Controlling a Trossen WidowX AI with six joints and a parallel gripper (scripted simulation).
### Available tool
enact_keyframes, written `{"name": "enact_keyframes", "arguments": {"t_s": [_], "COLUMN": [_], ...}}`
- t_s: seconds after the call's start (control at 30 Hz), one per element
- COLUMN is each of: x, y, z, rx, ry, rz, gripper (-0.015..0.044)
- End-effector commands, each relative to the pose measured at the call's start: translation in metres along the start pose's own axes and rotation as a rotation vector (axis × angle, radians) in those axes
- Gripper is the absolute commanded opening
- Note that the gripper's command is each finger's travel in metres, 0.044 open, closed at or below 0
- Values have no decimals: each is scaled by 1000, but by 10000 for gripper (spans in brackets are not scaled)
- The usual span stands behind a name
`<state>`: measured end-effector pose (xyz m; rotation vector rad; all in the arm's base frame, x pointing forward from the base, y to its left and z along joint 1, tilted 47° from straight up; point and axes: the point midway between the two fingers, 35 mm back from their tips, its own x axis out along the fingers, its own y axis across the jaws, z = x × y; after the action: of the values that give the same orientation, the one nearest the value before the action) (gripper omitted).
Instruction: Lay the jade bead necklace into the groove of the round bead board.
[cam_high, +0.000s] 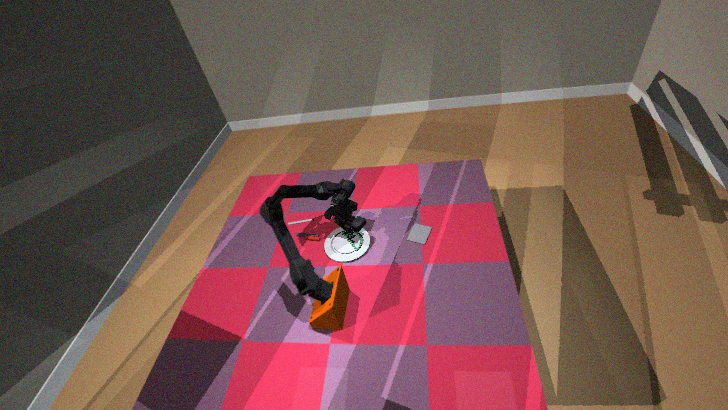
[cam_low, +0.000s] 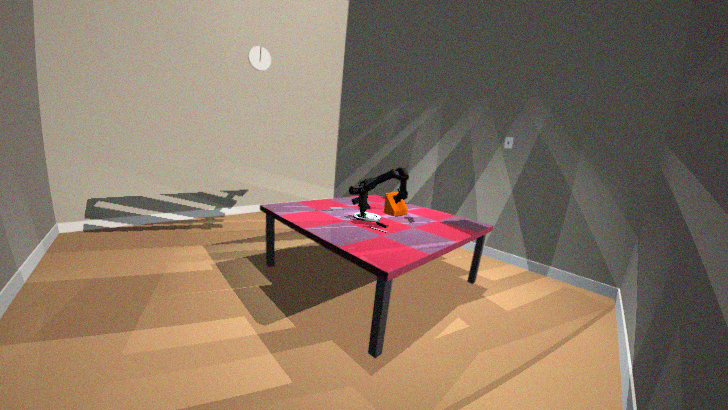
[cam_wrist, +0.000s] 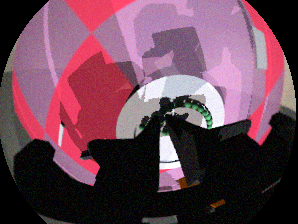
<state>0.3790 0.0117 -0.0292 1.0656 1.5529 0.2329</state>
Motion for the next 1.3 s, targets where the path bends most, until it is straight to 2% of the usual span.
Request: {"name": "enact_keyframes", "arguments": {"t_s": [0.0,0.43,1.0,1.27], "x": [-2,5,1,-2], "y": [1,6,6,6], "z": [2,6,6,6], "rx": [-1,-1,0,-1], "ry": [-3,-3,0,-3], "rz": [4,4,0,4], "gripper": [0,0,440,440]}}
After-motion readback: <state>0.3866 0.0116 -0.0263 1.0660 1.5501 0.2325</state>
